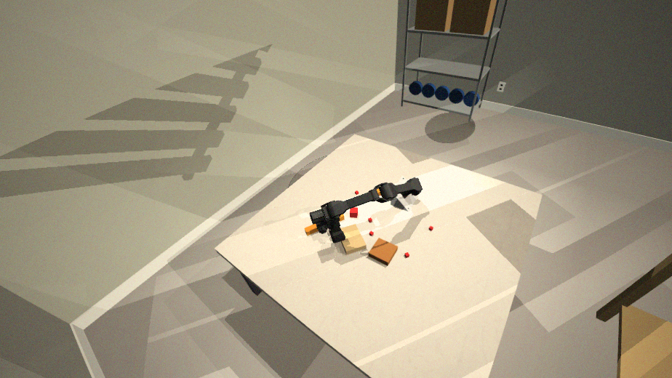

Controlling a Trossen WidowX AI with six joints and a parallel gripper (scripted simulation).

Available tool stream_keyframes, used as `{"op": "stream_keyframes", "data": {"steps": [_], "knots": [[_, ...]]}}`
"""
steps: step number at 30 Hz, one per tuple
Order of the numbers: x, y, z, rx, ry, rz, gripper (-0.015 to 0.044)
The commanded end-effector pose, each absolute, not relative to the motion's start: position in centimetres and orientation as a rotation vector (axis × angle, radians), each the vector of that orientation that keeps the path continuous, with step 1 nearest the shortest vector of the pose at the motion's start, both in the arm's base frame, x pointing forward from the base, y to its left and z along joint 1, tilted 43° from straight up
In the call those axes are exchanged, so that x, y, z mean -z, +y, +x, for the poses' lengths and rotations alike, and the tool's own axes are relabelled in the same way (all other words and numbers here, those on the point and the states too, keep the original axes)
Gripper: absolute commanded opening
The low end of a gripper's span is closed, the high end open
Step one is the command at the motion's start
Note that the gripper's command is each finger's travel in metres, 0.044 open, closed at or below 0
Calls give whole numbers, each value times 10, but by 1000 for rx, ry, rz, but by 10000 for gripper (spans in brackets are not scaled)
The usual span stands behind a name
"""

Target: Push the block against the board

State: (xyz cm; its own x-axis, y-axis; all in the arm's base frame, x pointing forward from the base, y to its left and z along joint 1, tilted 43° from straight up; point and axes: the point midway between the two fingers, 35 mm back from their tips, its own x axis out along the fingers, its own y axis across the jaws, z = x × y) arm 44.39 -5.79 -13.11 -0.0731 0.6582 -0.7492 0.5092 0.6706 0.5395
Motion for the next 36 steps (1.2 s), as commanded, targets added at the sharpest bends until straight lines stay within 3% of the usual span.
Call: {"op": "stream_keyframes", "data": {"steps": [1, 36], "knots": [[131, -56, 441, -163, 1731, 955, 0], [124, -50, 427, -169, 1733, 951, 0]]}}
